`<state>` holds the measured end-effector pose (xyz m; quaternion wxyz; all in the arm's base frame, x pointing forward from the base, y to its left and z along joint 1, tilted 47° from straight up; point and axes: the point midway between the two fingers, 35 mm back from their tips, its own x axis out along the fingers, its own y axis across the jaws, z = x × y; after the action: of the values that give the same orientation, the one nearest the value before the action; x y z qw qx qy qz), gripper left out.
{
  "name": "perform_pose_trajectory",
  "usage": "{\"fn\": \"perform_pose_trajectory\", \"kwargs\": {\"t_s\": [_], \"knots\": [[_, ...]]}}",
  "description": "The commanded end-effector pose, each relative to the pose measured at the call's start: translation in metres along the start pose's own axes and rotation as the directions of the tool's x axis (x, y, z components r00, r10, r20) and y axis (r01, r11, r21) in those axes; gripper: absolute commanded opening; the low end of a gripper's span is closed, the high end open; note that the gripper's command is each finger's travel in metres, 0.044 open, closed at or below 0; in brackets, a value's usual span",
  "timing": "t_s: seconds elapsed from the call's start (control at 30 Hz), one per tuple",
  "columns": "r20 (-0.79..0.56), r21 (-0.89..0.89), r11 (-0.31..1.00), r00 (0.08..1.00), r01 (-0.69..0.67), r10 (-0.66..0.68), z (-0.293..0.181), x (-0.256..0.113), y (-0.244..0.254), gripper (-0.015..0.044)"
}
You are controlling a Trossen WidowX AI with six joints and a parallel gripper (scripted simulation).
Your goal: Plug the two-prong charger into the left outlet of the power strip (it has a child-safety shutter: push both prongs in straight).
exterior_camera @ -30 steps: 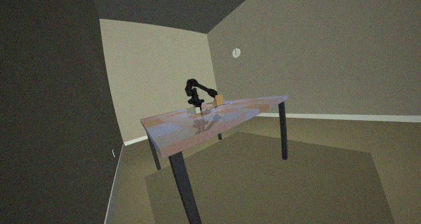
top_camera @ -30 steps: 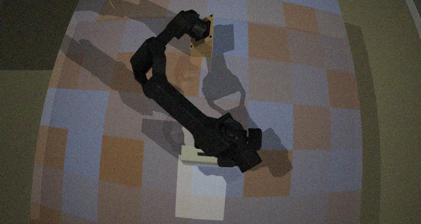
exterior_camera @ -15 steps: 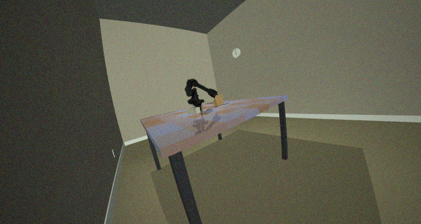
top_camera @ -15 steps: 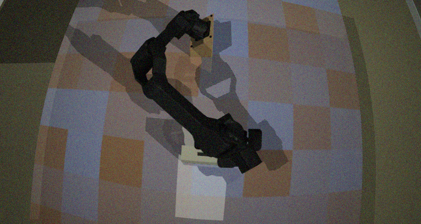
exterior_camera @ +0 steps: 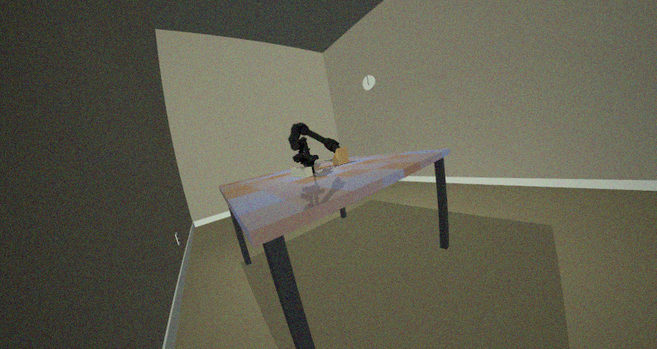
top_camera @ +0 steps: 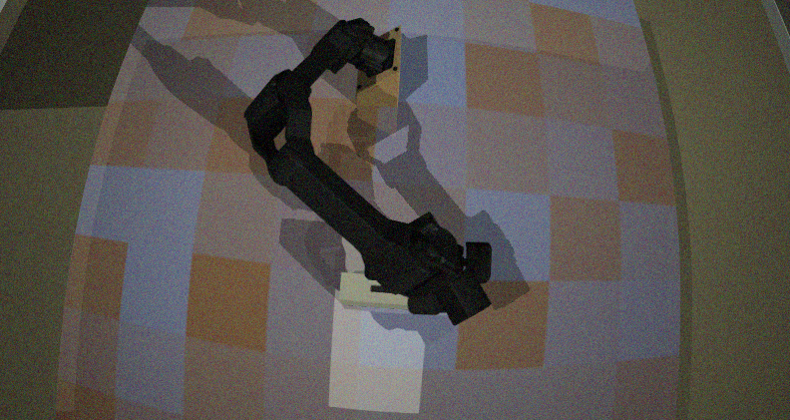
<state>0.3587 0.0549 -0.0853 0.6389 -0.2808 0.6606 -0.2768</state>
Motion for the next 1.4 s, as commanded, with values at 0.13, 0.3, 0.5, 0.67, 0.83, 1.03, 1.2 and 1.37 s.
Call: {"fn": "perform_pose_trajectory", "kwargs": {"t_s": [0.13, 0.3, 0.5, 0.67, 0.83, 1.03, 1.2, 1.37], "knots": [[0.025, 0.02, 1.0, 1.0, -0.005, 0.004, 0.0061, -0.0005, 0.0, 0.0], [0.025, 0.02, 1.0, 1.0, -0.005, 0.004, 0.0055, -0.0007, 0.0, 0.0], [0.025, 0.02, 1.0, 1.0, -0.005, 0.004, 0.0048, -0.001, 0.0, 0.0], [0.025, 0.02, 1.0, 1.0, -0.005, 0.004, 0.0042, -0.0013, 0.0, 0.0], [0.025, 0.02, 1.0, 1.0, -0.005, 0.004, 0.0037, -0.0017, 0.0, 0.0], [0.025, 0.02, 1.0, 1.0, -0.005, 0.004, 0.0036, -0.0022, 0.0, 0.0], [0.025, 0.02, 1.0, 1.0, -0.005, 0.004, 0.004, -0.0028, 0.0, 0.0], [0.025, 0.02, 1.0, 1.0, -0.005, 0.004, 0.0043, -0.0033, -0.0001, 0.0]]}}
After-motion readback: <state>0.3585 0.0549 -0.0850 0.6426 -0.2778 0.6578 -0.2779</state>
